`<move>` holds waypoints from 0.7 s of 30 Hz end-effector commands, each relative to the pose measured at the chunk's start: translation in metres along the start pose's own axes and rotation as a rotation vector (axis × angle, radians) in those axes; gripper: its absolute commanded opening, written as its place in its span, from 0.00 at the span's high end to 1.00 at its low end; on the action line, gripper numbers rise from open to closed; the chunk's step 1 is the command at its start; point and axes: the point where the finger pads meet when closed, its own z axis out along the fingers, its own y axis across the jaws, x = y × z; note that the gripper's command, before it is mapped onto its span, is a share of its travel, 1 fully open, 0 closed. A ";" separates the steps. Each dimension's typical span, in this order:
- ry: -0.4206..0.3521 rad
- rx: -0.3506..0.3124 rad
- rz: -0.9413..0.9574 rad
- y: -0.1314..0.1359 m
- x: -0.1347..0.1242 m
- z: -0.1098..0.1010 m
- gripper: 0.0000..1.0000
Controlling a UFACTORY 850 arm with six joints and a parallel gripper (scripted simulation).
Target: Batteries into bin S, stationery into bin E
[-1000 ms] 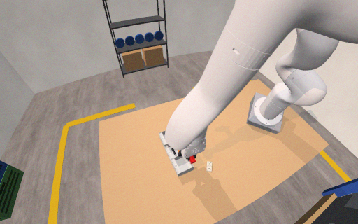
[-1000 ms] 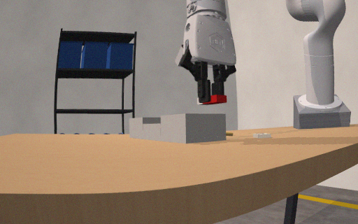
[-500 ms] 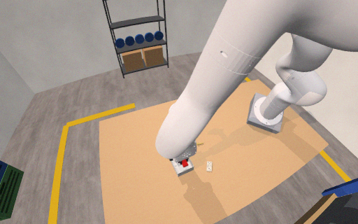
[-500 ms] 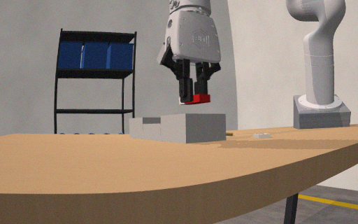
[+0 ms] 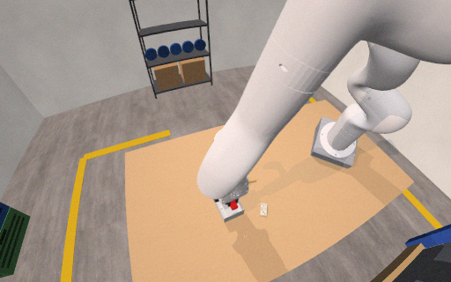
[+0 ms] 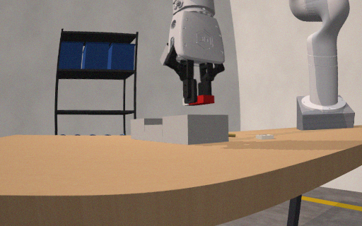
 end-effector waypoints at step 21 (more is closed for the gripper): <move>0.000 0.002 0.000 0.000 0.000 0.025 1.00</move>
